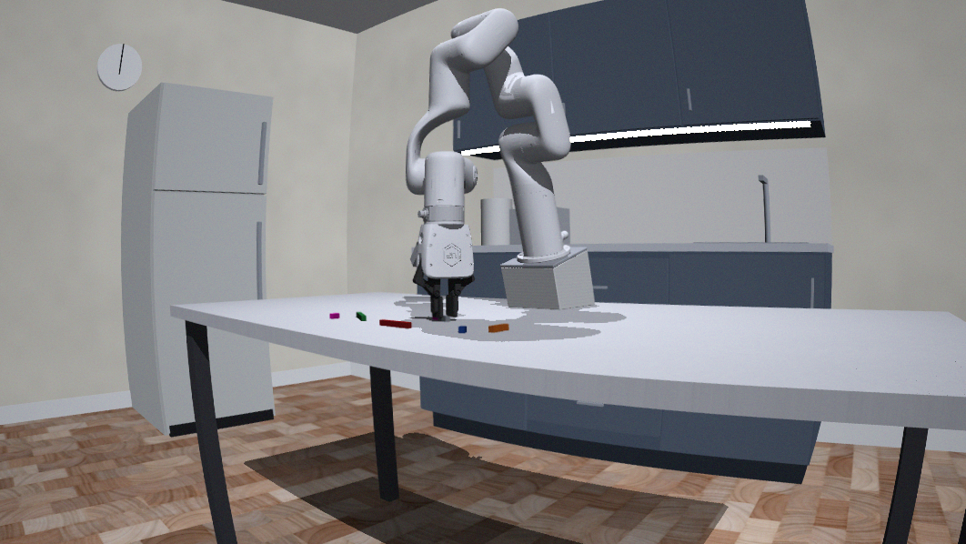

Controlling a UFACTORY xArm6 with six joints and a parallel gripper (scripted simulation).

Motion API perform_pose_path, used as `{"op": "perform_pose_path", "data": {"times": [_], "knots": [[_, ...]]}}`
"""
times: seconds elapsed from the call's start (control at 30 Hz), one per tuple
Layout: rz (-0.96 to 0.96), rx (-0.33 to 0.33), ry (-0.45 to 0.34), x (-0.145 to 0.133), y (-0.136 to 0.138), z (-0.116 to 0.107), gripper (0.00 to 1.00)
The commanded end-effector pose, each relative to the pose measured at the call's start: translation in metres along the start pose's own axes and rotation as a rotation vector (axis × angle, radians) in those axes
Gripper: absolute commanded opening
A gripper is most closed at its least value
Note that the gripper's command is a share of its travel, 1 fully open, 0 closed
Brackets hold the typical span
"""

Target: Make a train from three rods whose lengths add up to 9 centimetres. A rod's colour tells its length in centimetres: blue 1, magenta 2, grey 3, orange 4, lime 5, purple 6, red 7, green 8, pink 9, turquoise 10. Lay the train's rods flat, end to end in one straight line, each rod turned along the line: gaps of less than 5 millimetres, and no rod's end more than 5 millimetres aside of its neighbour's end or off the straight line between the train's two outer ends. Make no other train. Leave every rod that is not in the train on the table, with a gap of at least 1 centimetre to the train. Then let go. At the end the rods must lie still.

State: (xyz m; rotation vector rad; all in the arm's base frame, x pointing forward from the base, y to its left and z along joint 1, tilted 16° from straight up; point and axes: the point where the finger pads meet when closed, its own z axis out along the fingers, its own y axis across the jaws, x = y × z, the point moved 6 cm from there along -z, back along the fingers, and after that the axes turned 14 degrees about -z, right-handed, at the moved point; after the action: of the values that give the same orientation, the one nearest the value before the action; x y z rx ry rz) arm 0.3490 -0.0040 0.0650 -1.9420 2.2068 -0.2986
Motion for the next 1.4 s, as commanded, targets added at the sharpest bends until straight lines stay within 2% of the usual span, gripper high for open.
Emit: {"op": "perform_pose_path", "data": {"times": [0.0,0.2,0.43,0.5,0.7,0.9,0.93,1.37], "knots": [[0.0,-0.004,-0.004,0.0,-0.001,-0.004,0.24],[0.0,-0.004,-0.004,0.0,-0.001,-0.018,0.24],[0.0,-0.004,-0.004,0.001,-0.001,-0.059,0.24],[0.0,-0.004,-0.004,0.001,-0.001,-0.059,0.24],[0.0,-0.004,-0.004,0.001,-0.001,-0.08,0.24],[0.0,-0.004,-0.004,0.001,-0.001,-0.085,0.24],[0.0,-0.004,-0.004,0.001,-0.001,-0.085,1.0],[0.0,-0.004,-0.004,0.001,-0.001,-0.085,1.0]]}}
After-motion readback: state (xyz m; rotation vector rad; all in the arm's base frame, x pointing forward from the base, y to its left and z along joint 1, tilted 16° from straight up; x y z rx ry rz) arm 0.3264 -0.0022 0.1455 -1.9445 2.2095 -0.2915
